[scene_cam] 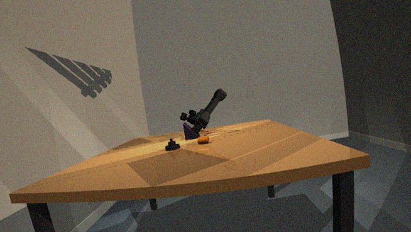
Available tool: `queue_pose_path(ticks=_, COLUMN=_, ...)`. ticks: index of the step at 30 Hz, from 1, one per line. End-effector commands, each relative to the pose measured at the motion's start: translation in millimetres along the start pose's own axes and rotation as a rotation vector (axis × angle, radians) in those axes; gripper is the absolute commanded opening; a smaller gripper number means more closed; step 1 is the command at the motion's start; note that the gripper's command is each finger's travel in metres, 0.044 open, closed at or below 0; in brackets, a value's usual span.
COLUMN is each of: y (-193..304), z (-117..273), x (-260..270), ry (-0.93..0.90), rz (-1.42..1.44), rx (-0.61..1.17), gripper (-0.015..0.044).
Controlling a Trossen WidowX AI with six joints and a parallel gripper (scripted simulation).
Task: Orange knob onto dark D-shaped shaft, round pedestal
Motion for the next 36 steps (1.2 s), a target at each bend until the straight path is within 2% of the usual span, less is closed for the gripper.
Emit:
queue_pose_path(ticks=1, y=-1, z=-1, x=1, ry=-0.009, rz=-0.004, rx=0.001, gripper=0.0426)
queue_pose_path(ticks=2, y=-3, z=-5, x=6, ry=-0.037, rz=-0.016, rx=0.005, gripper=0.044)
queue_pose_path(ticks=10, y=-36, z=-48, x=87, ry=-0.451, rz=-0.16, rx=0.14, gripper=0.044)
queue_pose_path(ticks=16, y=-65, z=-50, x=162, ry=-0.753, rz=-0.222, rx=0.313, gripper=0.044)
queue_pose_path(ticks=20, y=-82, z=-36, x=213, ry=-0.921, rz=-0.231, rx=0.471, gripper=0.044)
queue_pose_path(ticks=22, y=-84, z=-23, x=238, ry=-1.004, rz=-0.166, rx=0.483, gripper=0.044)
queue_pose_path(ticks=30, y=-93, z=15, x=297, ry=-1.141, rz=-0.118, rx=0.742, gripper=0.044)
queue_pose_path(ticks=36, y=-98, z=80, x=348, ry=-1.214, rz=0.046, rx=0.984, gripper=0.044)
Point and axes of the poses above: the point midway between the two fingers, 35 mm back from their tips, its own z axis back along the fingers, its own x axis across the jaws, y = z × x, the point moved 10 cm from there along z, back along the fingers, and after that the axes turned 10 degrees about z, right-handed, at the moved point
